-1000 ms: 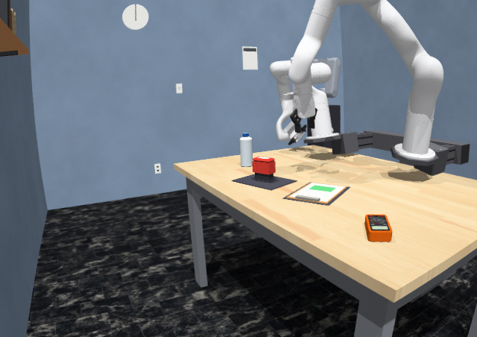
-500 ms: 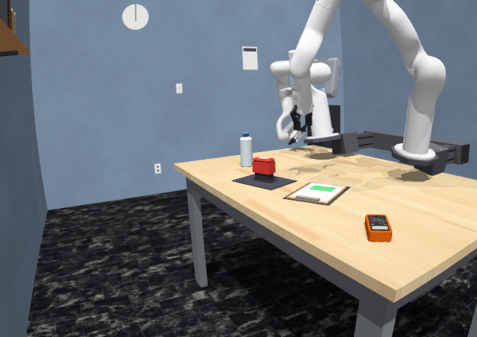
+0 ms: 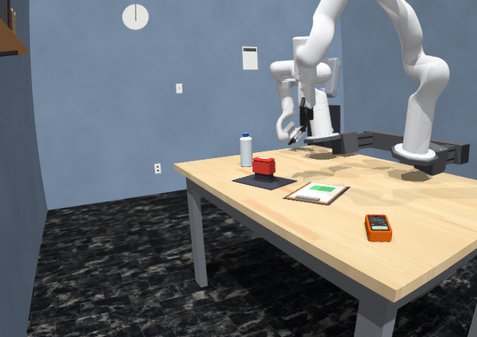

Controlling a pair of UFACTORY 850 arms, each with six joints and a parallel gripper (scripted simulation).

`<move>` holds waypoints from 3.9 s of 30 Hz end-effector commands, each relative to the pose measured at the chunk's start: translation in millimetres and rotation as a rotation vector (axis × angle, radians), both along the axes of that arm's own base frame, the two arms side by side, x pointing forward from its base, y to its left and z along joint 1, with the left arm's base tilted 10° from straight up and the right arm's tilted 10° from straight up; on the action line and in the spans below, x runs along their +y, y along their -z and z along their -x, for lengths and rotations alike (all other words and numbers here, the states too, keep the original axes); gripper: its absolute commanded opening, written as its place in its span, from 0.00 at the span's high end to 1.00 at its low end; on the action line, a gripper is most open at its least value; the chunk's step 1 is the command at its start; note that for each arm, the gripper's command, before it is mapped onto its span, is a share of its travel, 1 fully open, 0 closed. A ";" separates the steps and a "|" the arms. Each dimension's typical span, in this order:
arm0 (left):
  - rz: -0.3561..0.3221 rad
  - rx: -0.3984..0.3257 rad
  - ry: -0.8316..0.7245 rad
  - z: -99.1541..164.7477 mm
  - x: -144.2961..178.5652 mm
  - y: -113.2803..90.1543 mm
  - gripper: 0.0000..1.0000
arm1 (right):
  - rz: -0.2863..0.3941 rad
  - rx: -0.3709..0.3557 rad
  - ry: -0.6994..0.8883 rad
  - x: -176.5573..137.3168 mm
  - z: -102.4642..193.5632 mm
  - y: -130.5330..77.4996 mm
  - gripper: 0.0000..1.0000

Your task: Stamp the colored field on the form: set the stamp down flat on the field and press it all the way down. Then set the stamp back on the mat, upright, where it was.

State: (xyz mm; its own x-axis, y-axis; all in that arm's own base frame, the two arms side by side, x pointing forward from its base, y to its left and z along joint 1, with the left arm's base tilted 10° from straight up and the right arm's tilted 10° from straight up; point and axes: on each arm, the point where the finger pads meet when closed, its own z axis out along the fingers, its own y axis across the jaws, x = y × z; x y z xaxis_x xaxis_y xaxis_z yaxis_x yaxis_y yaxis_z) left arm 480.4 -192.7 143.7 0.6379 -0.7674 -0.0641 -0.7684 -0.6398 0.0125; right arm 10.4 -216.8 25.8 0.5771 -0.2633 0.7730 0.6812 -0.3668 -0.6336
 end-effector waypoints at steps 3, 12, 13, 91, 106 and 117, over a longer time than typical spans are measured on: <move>0.005 -0.020 -0.184 -26.2 73.2 -35.4 0.00 | 0.000 0.000 0.000 -0.3 0.1 -0.3 0.00; 0.007 -0.047 -0.462 -36.7 182.4 -82.9 0.00 | 0.000 0.000 0.000 -0.3 0.1 -0.3 0.00; 0.007 -0.047 -0.462 -36.7 182.4 -82.9 0.00 | 0.000 0.000 0.000 -0.3 0.1 -0.3 0.00; -0.115 -0.273 -2.414 475.3 566.1 -384.1 0.00 | 0.000 0.000 0.000 -0.3 0.1 -0.3 0.00; -0.120 -0.278 -2.450 486.0 561.6 -388.2 0.00 | 0.000 0.000 0.000 -0.3 0.1 -0.3 0.00; -0.120 -0.278 -2.450 486.1 561.6 -388.3 0.00 | 0.003 -0.001 -0.001 -0.5 0.0 -0.4 0.00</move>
